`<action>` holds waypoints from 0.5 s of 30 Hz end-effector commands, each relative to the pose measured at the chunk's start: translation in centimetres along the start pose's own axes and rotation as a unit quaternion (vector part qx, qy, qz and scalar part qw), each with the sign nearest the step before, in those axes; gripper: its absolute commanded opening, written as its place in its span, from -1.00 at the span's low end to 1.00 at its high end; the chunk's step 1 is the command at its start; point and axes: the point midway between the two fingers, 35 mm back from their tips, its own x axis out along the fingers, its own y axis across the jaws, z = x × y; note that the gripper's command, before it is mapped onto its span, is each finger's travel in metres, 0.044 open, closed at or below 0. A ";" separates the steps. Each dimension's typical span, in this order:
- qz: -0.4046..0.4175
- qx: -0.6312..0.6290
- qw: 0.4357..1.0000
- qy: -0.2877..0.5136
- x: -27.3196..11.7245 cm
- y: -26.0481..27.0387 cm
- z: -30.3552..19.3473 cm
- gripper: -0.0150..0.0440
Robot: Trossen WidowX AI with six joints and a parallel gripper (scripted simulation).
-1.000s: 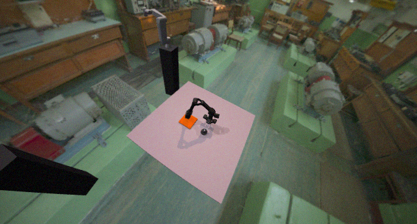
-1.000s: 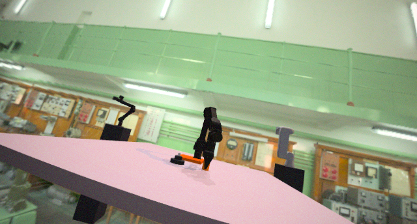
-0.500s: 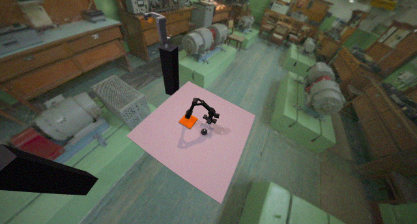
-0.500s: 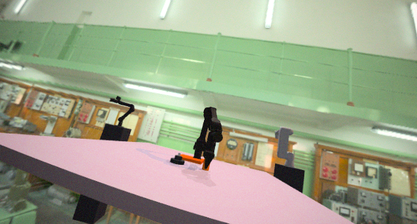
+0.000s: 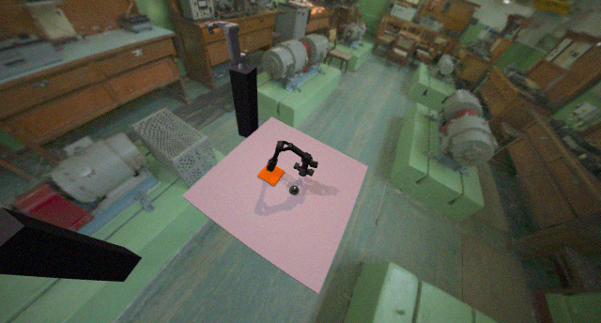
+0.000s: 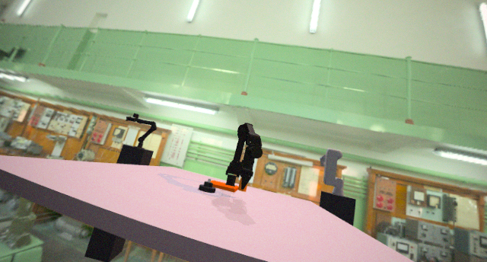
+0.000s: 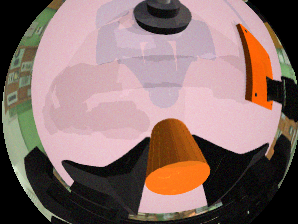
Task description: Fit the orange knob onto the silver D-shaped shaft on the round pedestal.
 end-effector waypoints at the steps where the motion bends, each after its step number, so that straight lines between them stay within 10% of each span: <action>1: 0.007 0.004 1.000 0.003 -1.5 0.4 -0.1 -0.49; 15: 0.005 0.014 1.000 0.003 -5.9 0.5 -0.1 -0.49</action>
